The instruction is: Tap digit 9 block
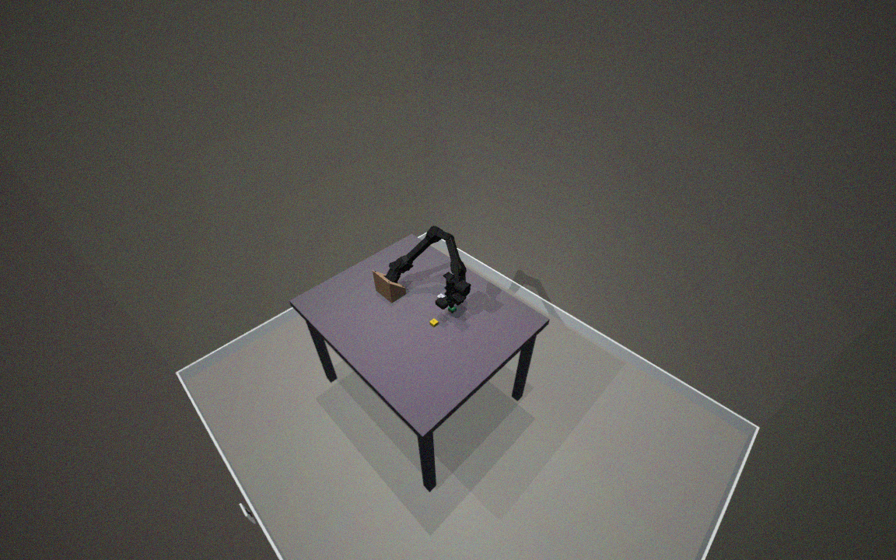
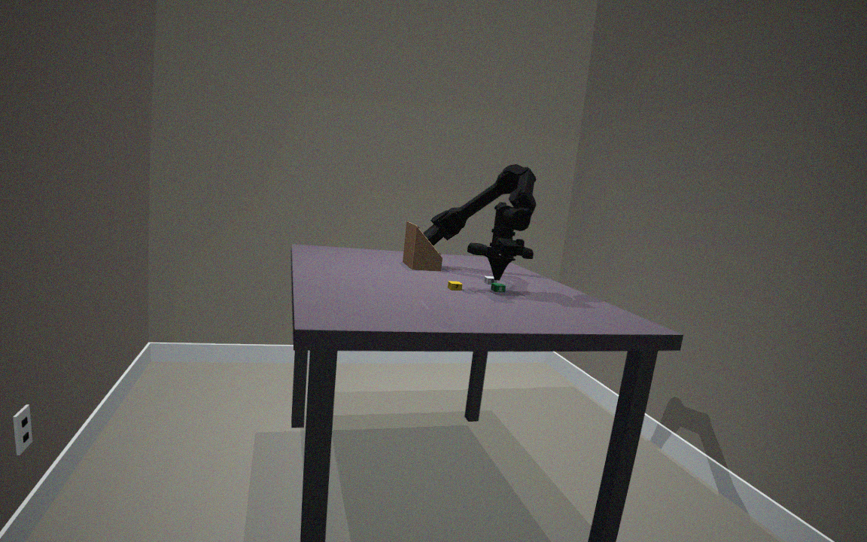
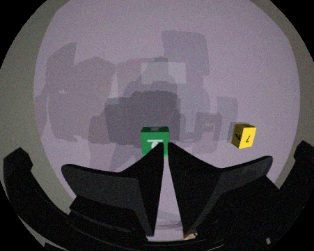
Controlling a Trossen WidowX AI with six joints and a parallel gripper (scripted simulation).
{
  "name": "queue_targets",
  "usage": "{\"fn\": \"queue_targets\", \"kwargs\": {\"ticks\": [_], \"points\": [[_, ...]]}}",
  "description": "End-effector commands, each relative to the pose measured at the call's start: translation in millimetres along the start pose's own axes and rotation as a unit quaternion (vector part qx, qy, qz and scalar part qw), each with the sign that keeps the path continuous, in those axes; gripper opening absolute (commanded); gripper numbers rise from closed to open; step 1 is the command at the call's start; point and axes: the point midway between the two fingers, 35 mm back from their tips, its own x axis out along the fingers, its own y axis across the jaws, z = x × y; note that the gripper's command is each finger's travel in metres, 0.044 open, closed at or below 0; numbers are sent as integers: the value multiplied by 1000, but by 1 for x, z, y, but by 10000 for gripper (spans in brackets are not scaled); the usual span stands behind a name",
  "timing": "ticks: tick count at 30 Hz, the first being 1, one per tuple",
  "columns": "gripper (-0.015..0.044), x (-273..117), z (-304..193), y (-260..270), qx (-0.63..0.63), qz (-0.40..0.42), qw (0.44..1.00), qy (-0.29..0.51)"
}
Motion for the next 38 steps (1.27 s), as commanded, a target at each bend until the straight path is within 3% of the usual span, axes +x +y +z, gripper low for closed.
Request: {"fn": "queue_targets", "kwargs": {"ticks": [1,14,21,31,35,38], "points": [[20,6,0,0,2,2,1000,0],[20,19,-1,0,2,3,1000,0],[20,-11,-1,0,2,2,1000,0],[282,-83,-89,66,4,2,1000,2],[387,-92,-107,75,5,2,1000,2],[400,-92,-107,75,5,2,1000,2]]}}
